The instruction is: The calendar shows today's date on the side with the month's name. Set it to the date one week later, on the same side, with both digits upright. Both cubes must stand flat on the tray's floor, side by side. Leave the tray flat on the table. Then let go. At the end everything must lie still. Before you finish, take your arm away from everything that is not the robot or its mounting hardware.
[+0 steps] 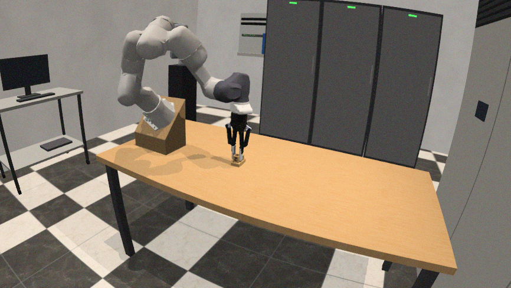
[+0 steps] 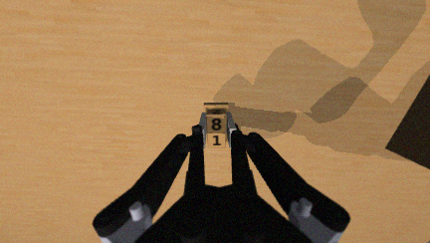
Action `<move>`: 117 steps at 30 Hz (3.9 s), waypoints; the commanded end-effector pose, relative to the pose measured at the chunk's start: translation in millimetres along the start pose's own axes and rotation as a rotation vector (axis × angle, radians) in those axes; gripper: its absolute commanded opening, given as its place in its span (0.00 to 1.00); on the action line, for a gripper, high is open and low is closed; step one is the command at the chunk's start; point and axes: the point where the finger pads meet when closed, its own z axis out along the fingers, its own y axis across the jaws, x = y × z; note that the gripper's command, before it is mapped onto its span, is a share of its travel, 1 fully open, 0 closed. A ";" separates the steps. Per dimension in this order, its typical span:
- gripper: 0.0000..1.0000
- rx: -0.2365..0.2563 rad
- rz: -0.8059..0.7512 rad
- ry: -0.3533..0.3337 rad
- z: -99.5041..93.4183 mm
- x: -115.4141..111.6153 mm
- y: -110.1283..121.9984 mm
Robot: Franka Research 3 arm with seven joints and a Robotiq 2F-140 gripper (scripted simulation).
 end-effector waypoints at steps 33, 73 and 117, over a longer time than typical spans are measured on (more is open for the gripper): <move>0.17 0.002 0.003 0.000 5.8 0.3 -1.3; 0.17 0.002 0.003 0.000 11.2 0.3 -1.3; 0.17 0.002 0.003 0.000 11.2 0.3 -1.3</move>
